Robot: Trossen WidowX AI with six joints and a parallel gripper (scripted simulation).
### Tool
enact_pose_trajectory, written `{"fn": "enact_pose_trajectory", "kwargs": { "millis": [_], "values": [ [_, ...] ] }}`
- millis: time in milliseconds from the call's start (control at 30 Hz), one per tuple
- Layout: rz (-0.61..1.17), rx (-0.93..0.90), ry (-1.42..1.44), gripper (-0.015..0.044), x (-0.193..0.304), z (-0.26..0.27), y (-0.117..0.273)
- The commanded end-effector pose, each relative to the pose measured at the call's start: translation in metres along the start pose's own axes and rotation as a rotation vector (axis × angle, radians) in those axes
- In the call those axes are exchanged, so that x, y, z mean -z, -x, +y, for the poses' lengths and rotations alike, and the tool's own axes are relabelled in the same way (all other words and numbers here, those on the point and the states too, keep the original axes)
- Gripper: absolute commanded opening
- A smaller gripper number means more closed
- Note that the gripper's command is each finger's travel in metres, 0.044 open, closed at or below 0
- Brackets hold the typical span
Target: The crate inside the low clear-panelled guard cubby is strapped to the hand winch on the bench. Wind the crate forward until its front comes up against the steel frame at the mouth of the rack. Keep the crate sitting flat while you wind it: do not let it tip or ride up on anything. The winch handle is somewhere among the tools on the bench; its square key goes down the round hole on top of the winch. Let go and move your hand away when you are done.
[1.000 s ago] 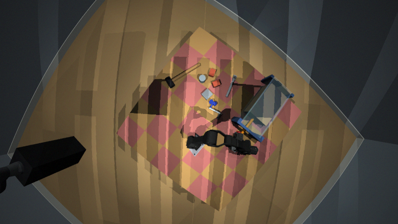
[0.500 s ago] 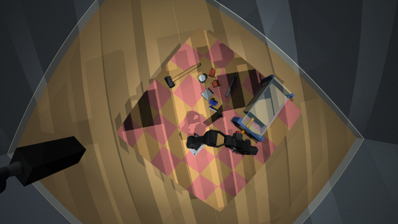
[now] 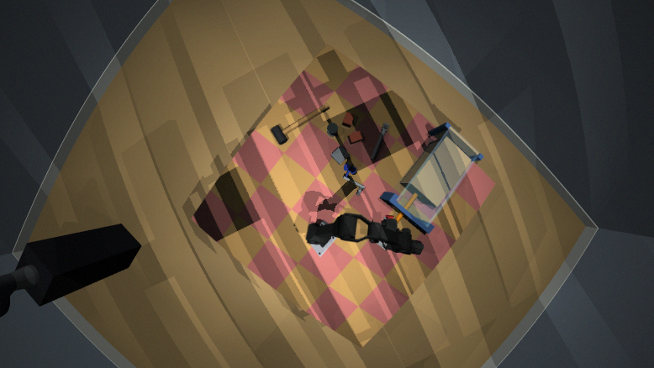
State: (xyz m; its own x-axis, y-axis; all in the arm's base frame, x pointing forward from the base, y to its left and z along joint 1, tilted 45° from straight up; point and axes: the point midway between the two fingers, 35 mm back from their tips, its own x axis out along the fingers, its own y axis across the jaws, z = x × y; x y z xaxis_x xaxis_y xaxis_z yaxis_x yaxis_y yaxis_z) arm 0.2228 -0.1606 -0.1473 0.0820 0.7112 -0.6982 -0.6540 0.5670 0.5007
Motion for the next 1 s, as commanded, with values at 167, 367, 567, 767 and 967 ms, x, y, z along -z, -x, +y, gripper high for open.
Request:
{"fn": "enact_pose_trajectory", "kwargs": {
  "millis": [167, 367, 567, 767, 967],
  "values": [
    [0.007, -0.001, -0.021, 0.0, 0.0004, -0.0012, -0.0041],
    [0.008, 0.0, -0.026, 0.0, 0.0004, -0.0015, -0.0041],
    [0.009, 0.003, -0.068, 0.0, 0.0003, -0.0034, -0.0039],
    [0.008, 0.003, -0.063, 0.0, 0.0001, -0.0034, -0.0035],
    [0.005, 0.006, -0.064, 0.0157, -0.0002, -0.0025, 0.0007]
  ]
}}
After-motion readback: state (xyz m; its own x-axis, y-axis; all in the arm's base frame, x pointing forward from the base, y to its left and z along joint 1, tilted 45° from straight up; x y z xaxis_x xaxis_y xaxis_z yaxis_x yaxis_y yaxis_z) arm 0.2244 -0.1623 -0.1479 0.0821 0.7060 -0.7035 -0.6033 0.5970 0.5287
